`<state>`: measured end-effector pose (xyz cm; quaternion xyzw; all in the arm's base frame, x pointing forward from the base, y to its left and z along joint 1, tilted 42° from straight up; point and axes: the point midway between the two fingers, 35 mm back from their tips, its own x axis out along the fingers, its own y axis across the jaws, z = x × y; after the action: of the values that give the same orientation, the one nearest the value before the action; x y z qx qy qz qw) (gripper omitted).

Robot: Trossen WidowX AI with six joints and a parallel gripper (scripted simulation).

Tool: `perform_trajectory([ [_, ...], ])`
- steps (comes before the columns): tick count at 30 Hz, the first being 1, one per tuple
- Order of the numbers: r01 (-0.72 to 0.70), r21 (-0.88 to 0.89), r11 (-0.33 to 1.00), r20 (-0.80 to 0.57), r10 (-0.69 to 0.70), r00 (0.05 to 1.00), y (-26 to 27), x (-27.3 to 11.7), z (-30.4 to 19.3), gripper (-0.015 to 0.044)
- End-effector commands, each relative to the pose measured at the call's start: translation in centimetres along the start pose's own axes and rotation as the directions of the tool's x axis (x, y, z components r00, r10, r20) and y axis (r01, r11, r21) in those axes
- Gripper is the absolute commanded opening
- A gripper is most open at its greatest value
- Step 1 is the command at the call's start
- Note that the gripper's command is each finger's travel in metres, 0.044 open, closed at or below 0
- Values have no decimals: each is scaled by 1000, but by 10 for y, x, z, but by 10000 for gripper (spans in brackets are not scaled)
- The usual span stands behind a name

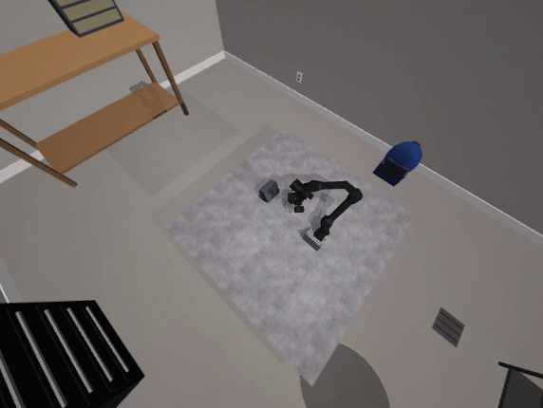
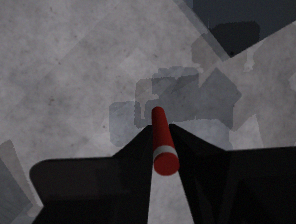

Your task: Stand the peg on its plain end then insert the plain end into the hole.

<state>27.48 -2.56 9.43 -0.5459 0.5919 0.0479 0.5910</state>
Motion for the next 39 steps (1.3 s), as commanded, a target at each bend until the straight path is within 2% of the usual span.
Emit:
perform_trajectory([
  [1, 7, -19, 1000, 15, -6, 1000, 2, 2, 3, 0],
  [39, 163, -127, 979, 159, -142, 977, 4, 15, 33, 0],
])
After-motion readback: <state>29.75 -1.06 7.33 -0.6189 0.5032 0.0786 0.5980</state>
